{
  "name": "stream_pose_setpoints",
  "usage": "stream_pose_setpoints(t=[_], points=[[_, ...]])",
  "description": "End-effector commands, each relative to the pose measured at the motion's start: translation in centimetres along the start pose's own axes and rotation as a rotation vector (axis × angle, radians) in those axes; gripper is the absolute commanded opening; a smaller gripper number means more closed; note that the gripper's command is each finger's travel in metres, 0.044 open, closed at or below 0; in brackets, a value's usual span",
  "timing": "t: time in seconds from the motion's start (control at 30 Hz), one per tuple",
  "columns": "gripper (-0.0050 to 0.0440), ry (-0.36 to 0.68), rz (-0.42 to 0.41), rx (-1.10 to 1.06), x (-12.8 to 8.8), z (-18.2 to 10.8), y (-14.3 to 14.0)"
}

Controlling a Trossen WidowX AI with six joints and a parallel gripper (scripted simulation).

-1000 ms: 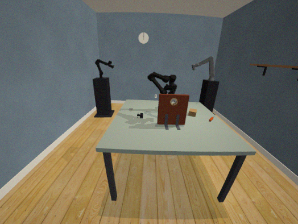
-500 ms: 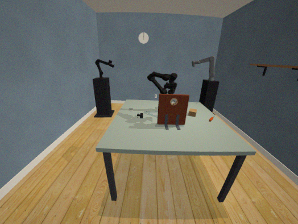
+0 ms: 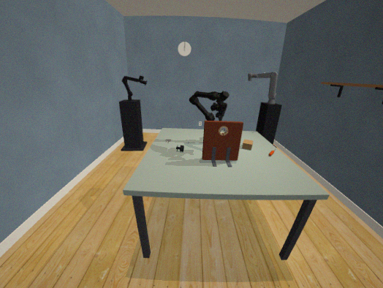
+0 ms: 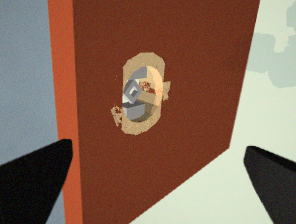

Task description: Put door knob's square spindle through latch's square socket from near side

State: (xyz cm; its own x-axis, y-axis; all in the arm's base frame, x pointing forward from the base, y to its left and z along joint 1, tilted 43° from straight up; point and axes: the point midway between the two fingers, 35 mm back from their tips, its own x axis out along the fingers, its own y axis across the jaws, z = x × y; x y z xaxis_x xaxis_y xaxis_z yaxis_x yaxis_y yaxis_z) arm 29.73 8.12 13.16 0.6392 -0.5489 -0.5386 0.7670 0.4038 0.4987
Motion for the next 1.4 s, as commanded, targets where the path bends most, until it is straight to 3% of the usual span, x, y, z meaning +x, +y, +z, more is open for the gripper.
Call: stream_pose_setpoints(t=[0.0, 0.13, 0.4, 0.57, 0.67, 1.0, 1.13, 1.2, 1.37], points=[[0.044, -0.002, 0.005, 0.009, -0.3, 0.1, 0.3], [0.044, -0.005, -0.021, 0.013, 0.3, 0.9, -0.2], [0.044, -0.059, -0.253, 0.157, 3.7, 11.2, -4.7], [0.044, -0.085, -0.367, 0.249, 3.7, 16.3, -8.6], [0.044, -0.093, -0.391, 0.271, 3.7, 17.3, -9.5], [0.044, -0.158, -0.571, 0.468, -0.2, 23.8, -18.1], [0.044, -0.188, -0.624, 0.539, -2.5, 24.9, -20.9], [0.044, -0.188, -0.624, 0.539, -2.5, 24.9, -20.9], [0.044, -0.239, -0.69, 0.637, -6.1, 25.4, -24.2]])
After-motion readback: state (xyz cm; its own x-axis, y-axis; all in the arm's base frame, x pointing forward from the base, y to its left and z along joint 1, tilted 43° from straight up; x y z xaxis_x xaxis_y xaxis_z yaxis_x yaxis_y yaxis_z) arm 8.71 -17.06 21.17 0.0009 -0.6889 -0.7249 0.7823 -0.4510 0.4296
